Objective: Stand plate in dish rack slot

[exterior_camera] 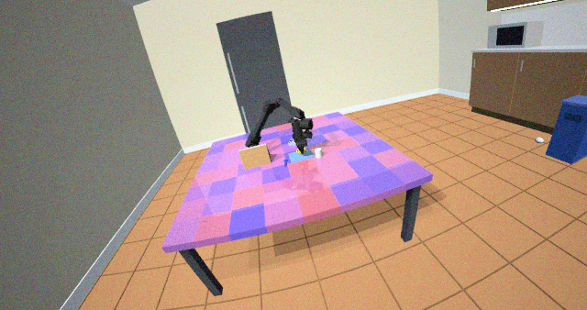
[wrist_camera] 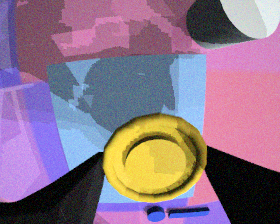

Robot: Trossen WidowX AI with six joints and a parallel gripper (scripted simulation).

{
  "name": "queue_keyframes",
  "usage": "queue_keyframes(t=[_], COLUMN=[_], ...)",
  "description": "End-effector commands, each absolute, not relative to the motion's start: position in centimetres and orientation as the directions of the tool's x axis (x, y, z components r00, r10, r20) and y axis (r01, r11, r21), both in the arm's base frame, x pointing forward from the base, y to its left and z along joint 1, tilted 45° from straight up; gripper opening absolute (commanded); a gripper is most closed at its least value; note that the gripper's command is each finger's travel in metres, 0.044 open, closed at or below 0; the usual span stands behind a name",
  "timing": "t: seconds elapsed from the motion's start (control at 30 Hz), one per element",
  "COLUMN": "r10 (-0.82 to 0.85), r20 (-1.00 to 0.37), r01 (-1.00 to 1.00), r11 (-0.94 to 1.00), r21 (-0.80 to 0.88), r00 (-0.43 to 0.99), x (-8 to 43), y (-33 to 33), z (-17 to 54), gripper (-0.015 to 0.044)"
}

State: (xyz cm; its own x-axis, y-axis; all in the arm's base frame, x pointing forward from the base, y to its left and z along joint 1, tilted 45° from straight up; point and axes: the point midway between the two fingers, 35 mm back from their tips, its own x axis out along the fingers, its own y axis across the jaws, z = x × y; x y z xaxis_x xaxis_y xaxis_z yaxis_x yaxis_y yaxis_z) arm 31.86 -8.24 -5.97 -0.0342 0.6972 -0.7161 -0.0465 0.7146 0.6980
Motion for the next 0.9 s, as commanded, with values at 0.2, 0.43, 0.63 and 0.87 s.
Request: queue_keyframes(t=[0.2,0.43,0.63,0.87], r10=[0.691,0.691,0.692,0.693], r20=[-0.723,-0.722,-0.722,-0.721], r01=[-0.05,-0.05,-0.05,-0.05], r11=[0.721,0.721,0.72,0.719], r21=[0.691,0.691,0.692,0.693], r00=[-0.028,-0.028,-0.029,-0.029], x=[32.5,32.7,32.7,32.7], y=[-11.8,-13.6,-15.0,-16.3], z=[-2.8,-1.0,0.5,2.1], gripper=[0.0,0.0,0.0,0.0])
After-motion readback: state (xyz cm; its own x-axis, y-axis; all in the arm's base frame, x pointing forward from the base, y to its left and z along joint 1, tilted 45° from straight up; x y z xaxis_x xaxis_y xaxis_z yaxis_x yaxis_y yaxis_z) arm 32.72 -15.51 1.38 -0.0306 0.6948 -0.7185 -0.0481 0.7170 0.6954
